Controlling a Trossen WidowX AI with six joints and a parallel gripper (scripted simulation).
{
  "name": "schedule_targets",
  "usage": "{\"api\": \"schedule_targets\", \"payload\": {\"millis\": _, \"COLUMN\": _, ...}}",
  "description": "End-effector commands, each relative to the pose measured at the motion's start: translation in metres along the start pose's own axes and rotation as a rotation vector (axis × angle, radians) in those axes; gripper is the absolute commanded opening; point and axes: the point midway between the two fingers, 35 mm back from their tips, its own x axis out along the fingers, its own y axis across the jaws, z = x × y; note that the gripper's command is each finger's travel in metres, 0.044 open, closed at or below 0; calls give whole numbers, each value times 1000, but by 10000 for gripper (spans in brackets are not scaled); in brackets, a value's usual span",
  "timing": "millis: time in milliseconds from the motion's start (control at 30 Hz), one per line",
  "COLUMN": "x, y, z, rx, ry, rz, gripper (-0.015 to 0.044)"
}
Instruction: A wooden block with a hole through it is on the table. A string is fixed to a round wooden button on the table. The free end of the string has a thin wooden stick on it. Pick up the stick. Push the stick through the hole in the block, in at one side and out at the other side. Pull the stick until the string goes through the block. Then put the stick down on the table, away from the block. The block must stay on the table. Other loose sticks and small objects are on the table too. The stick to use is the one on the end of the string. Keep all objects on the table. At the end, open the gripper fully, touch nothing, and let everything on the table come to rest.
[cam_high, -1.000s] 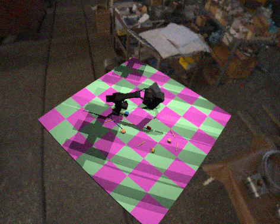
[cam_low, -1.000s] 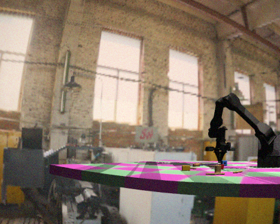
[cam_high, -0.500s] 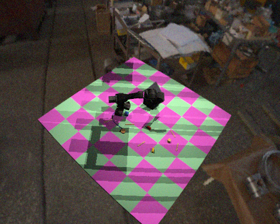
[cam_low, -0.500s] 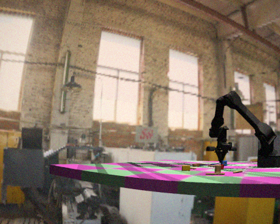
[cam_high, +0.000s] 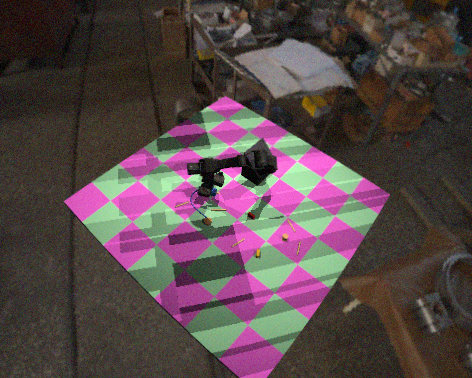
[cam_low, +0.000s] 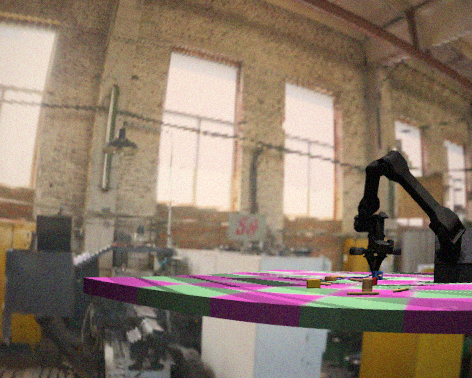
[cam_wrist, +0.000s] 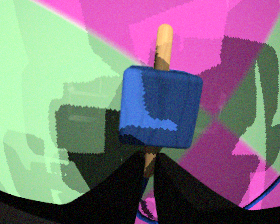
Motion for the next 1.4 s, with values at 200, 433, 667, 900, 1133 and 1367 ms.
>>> {"api": "schedule_targets", "payload": {"millis": 200, "x": 0, "y": 0, "z": 4, "rx": 0, "ry": -1, "rz": 0, "gripper": 105}}
{"api": "schedule_targets", "payload": {"millis": 433, "x": -57, "y": -1, "z": 1, "rx": 1, "ry": 3, "rz": 3, "gripper": 120}}
{"api": "schedule_targets", "payload": {"millis": 667, "x": -80, "y": -1, "z": -1, "rx": 2, "ry": 20, "rz": -10, "gripper": 120}}
{"api": "schedule_targets", "payload": {"millis": 900, "x": -79, "y": -2, "z": 8, "rx": 535, "ry": 11, "rz": -12, "gripper": 120}}
{"api": "schedule_targets", "payload": {"millis": 1133, "x": -78, "y": -2, "z": 21, "rx": 1217, "ry": 1, "rz": -10, "gripper": 120}}
{"api": "schedule_targets", "payload": {"millis": 1367, "x": -76, "y": -2, "z": 33, "rx": 1899, "ry": -6, "rz": -2, "gripper": 120}}
